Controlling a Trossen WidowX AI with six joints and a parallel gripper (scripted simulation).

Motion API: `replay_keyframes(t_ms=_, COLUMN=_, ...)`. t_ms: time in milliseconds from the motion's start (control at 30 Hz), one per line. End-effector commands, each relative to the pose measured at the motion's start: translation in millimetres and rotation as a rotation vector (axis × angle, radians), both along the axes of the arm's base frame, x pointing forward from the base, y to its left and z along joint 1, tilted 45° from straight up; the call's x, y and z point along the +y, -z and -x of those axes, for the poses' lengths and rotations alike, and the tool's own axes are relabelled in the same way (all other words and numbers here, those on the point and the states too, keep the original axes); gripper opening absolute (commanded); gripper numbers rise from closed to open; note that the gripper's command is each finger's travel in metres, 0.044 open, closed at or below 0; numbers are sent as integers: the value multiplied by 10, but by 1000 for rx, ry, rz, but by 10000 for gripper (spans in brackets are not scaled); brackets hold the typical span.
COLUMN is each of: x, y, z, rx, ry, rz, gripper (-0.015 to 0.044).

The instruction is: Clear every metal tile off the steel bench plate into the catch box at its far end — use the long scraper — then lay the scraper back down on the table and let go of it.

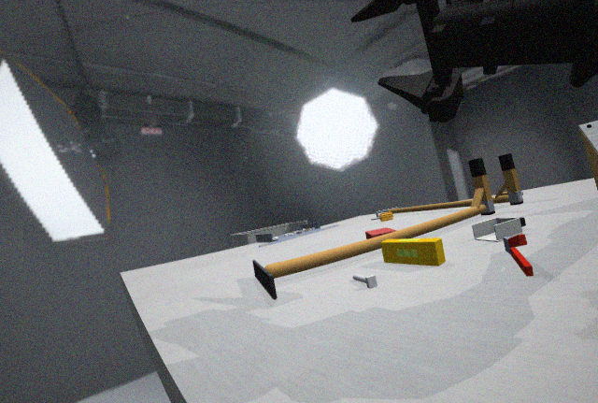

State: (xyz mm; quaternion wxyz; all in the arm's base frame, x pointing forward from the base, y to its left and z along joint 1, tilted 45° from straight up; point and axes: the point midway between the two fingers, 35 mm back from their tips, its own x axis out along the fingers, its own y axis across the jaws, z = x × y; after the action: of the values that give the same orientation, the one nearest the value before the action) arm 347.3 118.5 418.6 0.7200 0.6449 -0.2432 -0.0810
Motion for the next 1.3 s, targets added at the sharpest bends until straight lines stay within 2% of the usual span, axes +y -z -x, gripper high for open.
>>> replay_keyframes(t_ms=0, x=-132, y=-119, z=51, rx=-6, ry=-7, rz=-9, gripper=440)
replay_keyframes(t_ms=1267, x=-113, y=-83, z=34, rx=0, ry=3, rz=-2, gripper=440)
